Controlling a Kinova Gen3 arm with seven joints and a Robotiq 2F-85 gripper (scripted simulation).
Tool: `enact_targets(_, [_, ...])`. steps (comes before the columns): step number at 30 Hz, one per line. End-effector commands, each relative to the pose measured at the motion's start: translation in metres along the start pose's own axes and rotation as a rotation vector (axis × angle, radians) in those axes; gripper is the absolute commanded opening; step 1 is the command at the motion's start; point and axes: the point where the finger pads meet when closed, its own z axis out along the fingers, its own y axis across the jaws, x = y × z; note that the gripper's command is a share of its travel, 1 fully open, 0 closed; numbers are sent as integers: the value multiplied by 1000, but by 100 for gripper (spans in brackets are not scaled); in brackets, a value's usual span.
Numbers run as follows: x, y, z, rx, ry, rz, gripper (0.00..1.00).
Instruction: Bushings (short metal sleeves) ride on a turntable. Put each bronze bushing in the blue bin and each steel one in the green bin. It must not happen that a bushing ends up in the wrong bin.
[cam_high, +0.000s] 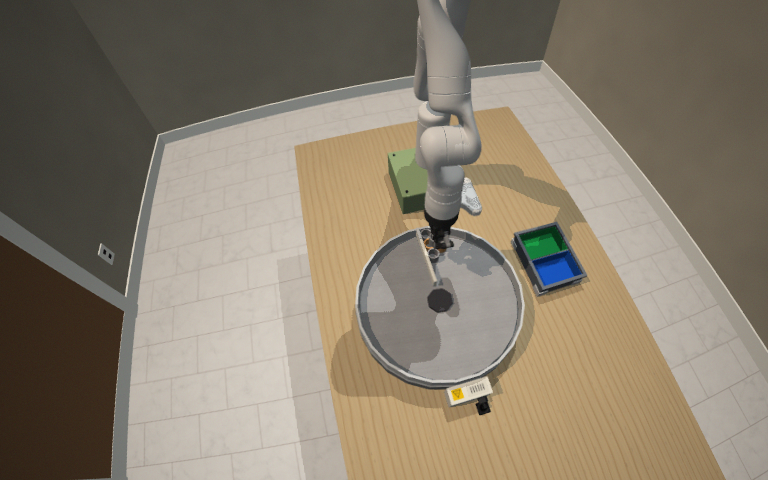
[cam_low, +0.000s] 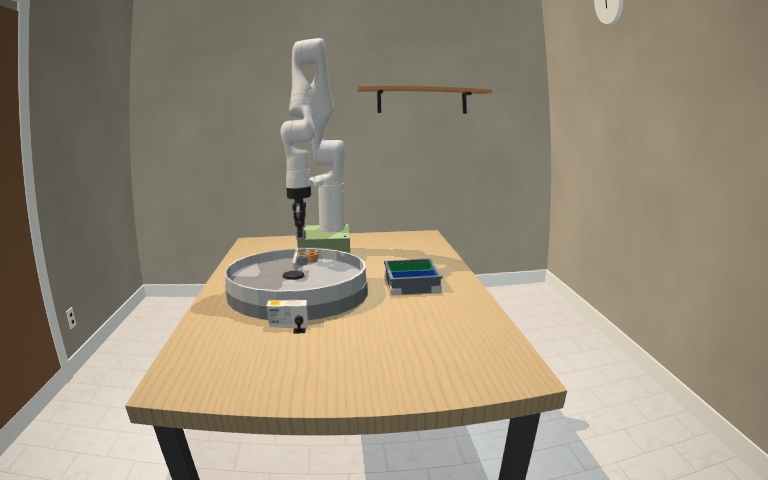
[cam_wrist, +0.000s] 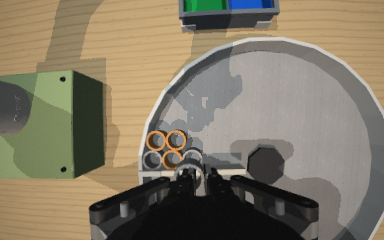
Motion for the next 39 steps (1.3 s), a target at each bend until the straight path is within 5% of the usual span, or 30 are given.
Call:
enact_targets(1, [0, 1, -1, -3, -1, 0, 0])
enact_targets(6, [52, 3, -1, -2, -1, 0, 0])
enact_targets(9, [52, 3, -1, -2, -1, 0, 0])
enact_targets(16, [105, 6, -1, -2, -1, 0, 0])
enact_targets(19, [105, 6, -1, -2, -1, 0, 0])
enact_targets(24, [157, 9, -1, -2, -1, 0, 0])
enact_targets(30, [168, 10, -1, -2, -1, 0, 0])
enact_targets(34, [210, 12, -1, -2, -1, 0, 0])
enact_targets(37, [210, 12, -1, -2, -1, 0, 0])
enact_targets(39, [231, 14, -1, -2, -1, 0, 0])
